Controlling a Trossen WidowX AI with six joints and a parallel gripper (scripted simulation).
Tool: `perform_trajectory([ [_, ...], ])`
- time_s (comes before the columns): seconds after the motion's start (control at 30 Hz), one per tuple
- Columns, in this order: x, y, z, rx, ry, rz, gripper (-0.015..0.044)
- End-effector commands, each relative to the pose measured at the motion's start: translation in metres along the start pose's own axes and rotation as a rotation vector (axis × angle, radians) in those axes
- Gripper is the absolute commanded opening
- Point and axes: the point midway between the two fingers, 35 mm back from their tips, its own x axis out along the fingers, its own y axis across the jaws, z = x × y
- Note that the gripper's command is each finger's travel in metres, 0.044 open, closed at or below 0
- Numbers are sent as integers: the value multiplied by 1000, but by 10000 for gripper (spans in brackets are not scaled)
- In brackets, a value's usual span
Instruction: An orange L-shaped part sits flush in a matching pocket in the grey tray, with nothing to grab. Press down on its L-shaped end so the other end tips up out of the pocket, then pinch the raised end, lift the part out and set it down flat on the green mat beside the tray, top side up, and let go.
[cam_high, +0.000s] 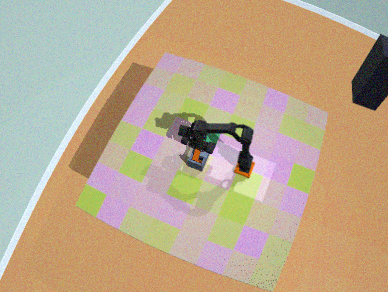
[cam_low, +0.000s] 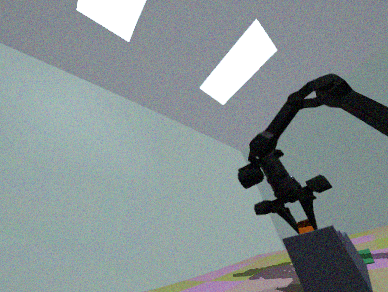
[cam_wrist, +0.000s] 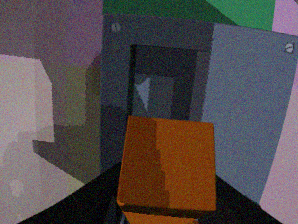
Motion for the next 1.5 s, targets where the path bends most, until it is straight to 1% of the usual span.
perform_trajectory([
  [0.0,-9,1,0,1,-2,12,0],
  [1.33,-73,0,0,1,-2,11,0],
  [1.47,-72,0,0,1,-2,11,0],
])
